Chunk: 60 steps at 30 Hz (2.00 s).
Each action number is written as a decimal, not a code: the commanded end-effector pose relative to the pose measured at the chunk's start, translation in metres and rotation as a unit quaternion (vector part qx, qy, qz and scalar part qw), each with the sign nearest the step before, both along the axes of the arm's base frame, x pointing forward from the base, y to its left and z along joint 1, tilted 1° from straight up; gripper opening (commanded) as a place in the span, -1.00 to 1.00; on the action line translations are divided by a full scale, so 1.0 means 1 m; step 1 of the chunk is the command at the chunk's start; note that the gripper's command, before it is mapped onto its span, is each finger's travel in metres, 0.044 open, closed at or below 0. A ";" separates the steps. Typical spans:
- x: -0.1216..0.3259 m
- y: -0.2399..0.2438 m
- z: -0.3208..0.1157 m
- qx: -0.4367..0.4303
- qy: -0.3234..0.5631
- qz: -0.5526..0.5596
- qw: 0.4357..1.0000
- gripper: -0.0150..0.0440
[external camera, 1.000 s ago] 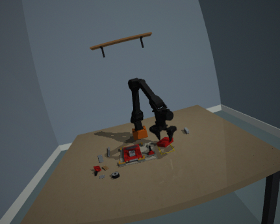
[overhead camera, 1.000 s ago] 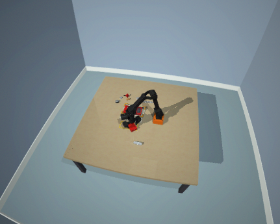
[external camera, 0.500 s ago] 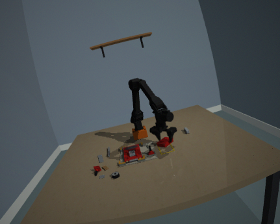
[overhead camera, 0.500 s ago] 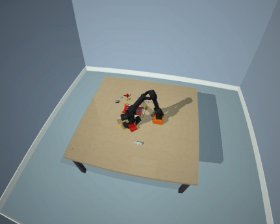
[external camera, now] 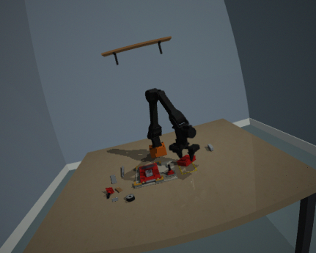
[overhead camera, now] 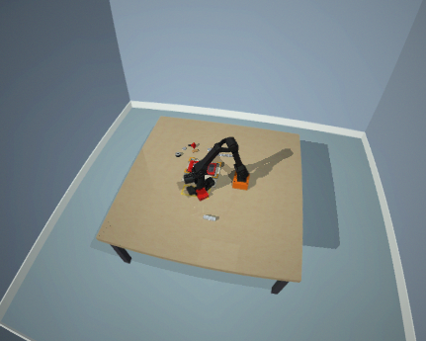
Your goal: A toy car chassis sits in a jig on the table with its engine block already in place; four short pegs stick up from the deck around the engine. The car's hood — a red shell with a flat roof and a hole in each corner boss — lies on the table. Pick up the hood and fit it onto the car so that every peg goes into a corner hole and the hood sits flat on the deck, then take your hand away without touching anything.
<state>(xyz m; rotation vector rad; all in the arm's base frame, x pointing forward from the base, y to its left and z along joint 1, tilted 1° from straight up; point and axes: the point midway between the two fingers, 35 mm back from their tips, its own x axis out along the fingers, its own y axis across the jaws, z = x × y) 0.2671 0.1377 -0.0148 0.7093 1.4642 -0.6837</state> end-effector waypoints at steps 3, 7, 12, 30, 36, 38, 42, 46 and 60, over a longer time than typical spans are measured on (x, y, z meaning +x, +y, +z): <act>0.000 0.000 0.000 0.000 0.000 0.000 1.000 0.55; 0.000 0.000 0.001 0.000 0.000 0.000 1.000 0.33; 0.000 0.000 0.005 0.000 0.000 0.000 1.000 -0.12; 0.000 0.000 0.046 0.000 0.000 0.000 1.000 -0.49; 0.000 -0.001 0.064 0.000 0.000 0.000 1.000 -0.49; 0.000 -0.001 0.069 0.000 0.000 0.000 1.000 -0.49; 0.000 -0.001 0.080 0.000 0.000 0.000 1.000 -0.49; 0.000 -0.001 0.088 0.000 0.000 0.000 1.000 -0.49; 0.006 -0.009 0.095 -0.001 0.001 0.019 1.000 -0.49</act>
